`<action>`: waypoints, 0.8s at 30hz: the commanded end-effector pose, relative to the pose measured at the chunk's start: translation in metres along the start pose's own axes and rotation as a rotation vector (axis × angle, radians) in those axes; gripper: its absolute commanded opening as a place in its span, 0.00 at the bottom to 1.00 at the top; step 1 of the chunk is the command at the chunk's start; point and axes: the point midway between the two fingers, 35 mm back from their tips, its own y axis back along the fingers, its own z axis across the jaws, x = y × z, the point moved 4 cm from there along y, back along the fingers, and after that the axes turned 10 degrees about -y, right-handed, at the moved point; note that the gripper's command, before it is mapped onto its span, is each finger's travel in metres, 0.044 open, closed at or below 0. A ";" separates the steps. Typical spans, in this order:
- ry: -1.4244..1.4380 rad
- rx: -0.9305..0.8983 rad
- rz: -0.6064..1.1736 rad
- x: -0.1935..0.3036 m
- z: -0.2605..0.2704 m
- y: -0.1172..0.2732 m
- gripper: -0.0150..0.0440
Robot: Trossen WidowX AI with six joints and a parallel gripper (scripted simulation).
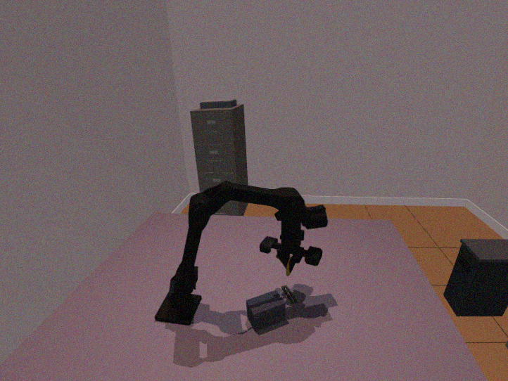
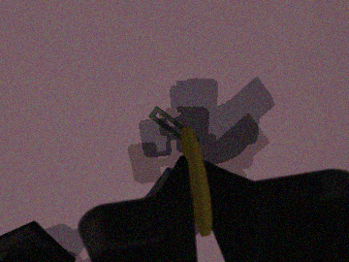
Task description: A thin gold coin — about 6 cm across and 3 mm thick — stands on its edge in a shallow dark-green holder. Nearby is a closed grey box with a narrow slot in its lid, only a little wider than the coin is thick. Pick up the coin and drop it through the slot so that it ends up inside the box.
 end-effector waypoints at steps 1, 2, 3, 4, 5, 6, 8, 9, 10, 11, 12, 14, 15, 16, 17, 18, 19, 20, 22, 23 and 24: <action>-0.134 0.001 -0.006 0.000 0.000 0.002 0.25; -0.168 0.001 -0.006 0.000 0.000 0.002 0.25; -0.203 0.001 -0.006 0.000 0.000 0.002 0.25; -0.237 0.001 -0.006 0.000 0.000 0.002 0.25; -0.271 0.001 -0.006 0.000 0.000 0.002 0.25; -0.306 0.001 -0.006 0.000 0.000 0.003 0.25; -0.374 0.001 -0.006 0.000 0.000 0.003 0.25; -0.409 0.001 -0.006 0.000 0.000 0.003 0.25; -0.443 0.000 -0.006 0.000 0.000 0.003 0.25; -0.477 0.000 -0.006 0.000 0.000 0.003 0.25; -0.511 0.000 -0.006 0.000 0.000 0.003 0.25; -0.580 0.000 -0.006 0.000 0.000 0.003 0.25; -0.614 0.000 -0.006 0.000 0.000 0.003 0.25; -0.649 0.000 -0.006 0.000 0.000 0.003 0.25; -0.677 0.000 -0.006 0.000 0.000 0.003 0.25; -0.694 0.000 -0.006 0.000 0.000 0.003 0.25; -0.699 0.000 -0.006 0.000 0.000 0.003 0.25; -0.699 0.000 -0.006 0.000 0.000 0.003 0.25; -0.699 0.000 -0.006 0.000 0.000 0.003 0.25; -0.699 0.000 -0.006 0.000 0.000 0.003 0.25; -0.699 0.000 -0.006 0.000 0.000 0.003 0.25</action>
